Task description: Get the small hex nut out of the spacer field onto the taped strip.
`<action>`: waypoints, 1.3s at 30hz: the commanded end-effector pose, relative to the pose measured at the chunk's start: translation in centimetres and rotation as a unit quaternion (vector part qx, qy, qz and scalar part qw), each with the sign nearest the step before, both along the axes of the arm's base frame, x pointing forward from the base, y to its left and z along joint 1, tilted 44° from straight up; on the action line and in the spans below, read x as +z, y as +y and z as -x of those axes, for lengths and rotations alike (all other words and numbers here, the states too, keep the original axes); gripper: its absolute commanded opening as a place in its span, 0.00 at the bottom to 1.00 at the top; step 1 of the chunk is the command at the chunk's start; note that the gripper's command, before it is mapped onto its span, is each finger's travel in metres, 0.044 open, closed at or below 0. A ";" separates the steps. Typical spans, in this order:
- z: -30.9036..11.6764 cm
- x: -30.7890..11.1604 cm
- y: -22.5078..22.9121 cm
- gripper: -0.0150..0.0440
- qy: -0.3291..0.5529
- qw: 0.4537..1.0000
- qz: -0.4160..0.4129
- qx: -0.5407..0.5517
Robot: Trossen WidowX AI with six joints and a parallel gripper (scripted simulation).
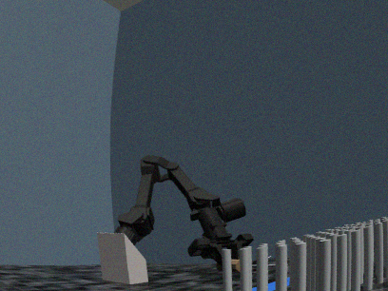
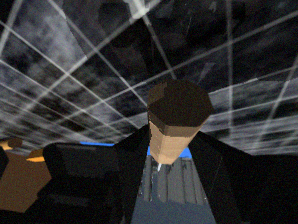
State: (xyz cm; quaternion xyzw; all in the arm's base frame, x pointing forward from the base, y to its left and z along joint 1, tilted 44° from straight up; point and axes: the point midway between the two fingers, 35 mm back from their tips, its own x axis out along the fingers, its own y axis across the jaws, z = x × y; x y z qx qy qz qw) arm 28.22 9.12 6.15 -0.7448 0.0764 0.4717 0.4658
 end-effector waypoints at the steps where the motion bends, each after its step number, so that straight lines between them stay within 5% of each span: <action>1: 1.2 0.2 0.1 0.25 0.002 1.000 0.001 -0.004; 32: 1.4 9.6 -8.9 0.25 -0.001 1.000 0.005 -0.001; 39: 1.0 8.9 -7.6 0.25 0.026 0.997 -0.049 -0.056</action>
